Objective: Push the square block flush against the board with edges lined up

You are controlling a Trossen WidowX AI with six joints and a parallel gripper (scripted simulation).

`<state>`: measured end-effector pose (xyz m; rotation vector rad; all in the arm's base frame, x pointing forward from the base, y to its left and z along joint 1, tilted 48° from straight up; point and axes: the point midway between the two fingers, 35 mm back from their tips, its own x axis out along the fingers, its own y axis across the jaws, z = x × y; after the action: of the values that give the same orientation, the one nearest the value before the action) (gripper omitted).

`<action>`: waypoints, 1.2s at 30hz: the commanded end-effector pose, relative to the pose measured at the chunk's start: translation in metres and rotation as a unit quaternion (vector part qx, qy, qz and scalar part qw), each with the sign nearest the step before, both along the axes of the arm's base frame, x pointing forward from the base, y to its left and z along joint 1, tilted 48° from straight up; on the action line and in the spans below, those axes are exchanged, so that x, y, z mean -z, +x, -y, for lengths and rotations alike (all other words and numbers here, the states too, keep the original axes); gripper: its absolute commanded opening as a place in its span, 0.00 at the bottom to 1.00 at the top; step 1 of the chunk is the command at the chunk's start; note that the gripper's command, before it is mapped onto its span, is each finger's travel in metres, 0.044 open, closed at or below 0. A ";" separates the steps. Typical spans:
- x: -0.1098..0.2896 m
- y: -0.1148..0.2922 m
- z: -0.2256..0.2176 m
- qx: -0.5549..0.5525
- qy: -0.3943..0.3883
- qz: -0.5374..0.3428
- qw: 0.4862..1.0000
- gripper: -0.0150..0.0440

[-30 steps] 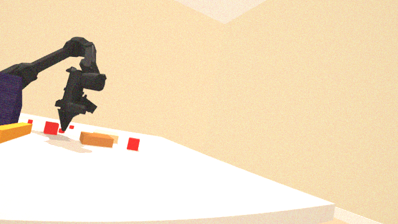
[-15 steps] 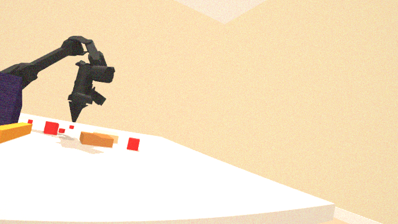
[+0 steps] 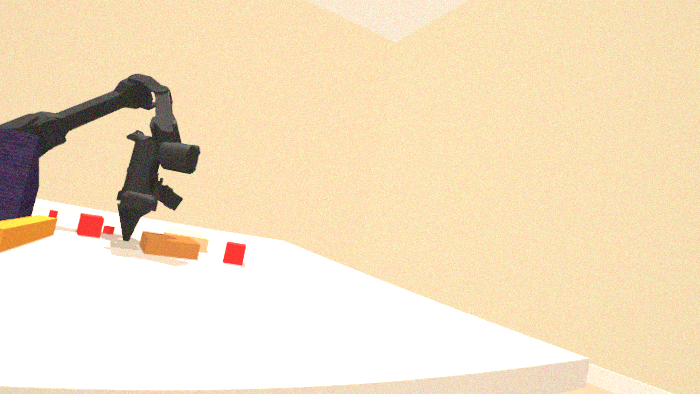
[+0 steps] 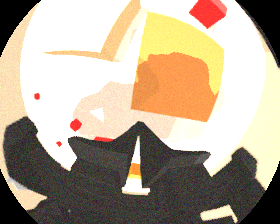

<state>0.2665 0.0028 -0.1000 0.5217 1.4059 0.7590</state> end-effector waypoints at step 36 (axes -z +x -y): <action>-0.004 0.062 -0.003 0.004 0.001 0.002 1.000 0.25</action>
<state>0.3232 0.0034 -0.0954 0.5225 1.4006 0.7505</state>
